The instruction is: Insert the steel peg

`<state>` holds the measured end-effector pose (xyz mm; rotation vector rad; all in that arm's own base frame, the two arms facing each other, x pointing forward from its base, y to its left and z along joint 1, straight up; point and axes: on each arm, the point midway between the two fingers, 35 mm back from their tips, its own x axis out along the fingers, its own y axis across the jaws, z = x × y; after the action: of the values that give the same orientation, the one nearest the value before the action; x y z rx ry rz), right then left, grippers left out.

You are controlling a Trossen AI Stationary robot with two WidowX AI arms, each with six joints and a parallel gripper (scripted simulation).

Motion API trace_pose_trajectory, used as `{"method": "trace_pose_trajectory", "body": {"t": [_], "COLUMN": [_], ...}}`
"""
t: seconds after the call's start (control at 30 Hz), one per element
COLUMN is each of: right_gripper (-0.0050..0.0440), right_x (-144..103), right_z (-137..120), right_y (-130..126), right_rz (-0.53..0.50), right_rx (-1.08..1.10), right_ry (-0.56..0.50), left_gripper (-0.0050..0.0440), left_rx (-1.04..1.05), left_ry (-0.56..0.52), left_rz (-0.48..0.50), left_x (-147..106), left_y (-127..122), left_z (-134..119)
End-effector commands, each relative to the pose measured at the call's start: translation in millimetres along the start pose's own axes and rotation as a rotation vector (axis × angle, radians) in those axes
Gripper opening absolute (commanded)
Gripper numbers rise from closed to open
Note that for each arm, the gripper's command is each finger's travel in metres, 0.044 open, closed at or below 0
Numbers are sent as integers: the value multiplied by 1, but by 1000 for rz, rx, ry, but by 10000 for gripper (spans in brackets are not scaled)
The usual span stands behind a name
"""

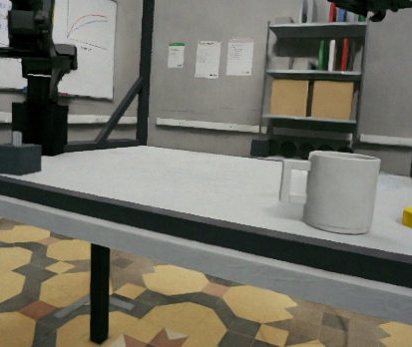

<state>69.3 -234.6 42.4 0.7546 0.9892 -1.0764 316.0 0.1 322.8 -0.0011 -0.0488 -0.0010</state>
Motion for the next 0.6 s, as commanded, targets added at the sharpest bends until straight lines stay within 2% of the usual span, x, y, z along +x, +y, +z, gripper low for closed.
{"method": "trace_pose_trajectory", "body": {"t": [0.0,0.13,0.2,0.37,0.57], "right_gripper": [440,440,440,440,440], "right_x": [-23,-53,-53,-99,-143], "right_z": [-3,-7,-7,-7,-11], "right_y": [20,49,49,89,128], "right_rz": [67,167,167,307,447], "right_rx": [-42,-109,-109,-204,-288], "right_ry": [-70,-164,-164,-315,-469], "left_gripper": [200,200,200,200,200], "left_rx": [1,1,1,1,1], "left_ry": [-20,-20,-20,-20,-20], "left_rz": [1,1,1,1,1], "left_x": [-1,-1,-1,-1,-1], "left_y": [0,0,0,0,0], "left_z": [8,8,8,8,8]}}
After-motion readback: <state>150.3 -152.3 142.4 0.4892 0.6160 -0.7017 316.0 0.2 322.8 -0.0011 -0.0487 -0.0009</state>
